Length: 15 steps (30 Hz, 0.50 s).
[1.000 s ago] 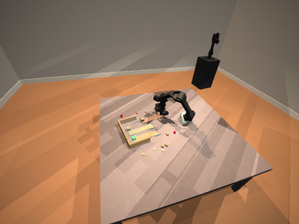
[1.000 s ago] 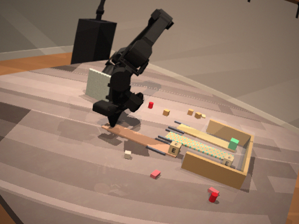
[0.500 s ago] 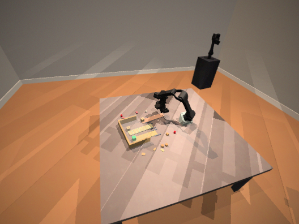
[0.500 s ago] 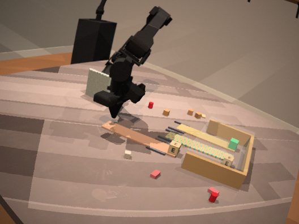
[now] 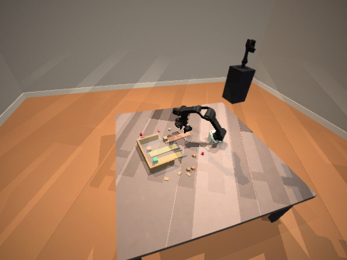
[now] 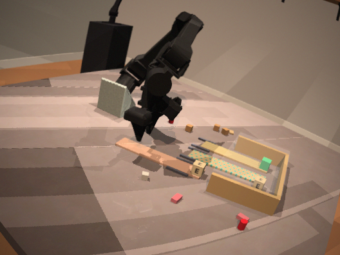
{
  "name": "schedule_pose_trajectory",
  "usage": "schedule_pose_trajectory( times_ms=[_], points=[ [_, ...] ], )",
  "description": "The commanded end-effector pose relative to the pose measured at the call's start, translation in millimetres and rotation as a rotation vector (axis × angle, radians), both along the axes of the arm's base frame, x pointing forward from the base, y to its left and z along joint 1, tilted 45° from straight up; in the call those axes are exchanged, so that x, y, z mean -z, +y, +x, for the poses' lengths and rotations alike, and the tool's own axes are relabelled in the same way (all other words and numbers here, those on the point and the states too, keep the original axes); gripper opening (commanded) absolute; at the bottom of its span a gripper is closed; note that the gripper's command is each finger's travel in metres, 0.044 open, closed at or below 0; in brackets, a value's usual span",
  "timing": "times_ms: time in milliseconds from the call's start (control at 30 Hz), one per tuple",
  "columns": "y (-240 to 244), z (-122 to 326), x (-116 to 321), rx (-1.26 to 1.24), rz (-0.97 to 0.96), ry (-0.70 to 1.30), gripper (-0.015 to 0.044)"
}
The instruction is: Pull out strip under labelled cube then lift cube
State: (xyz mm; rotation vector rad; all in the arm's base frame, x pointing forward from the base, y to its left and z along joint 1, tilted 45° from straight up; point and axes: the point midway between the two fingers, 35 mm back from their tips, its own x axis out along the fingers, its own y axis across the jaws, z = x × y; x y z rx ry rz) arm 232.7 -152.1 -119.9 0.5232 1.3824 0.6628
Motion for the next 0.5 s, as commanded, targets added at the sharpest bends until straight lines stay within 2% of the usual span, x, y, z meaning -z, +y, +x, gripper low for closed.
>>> schedule_pose_trajectory(
  times_ms=[0, 67, 467],
  points=[
    [-2, 15, -2, 0.005, 0.001, -0.005, 0.0394],
    [-2, 22, -3, 0.005, 0.001, -0.005, 0.0440],
    [-4, 65, -11, 0.005, 0.002, -0.007, 0.0440]
  ],
)
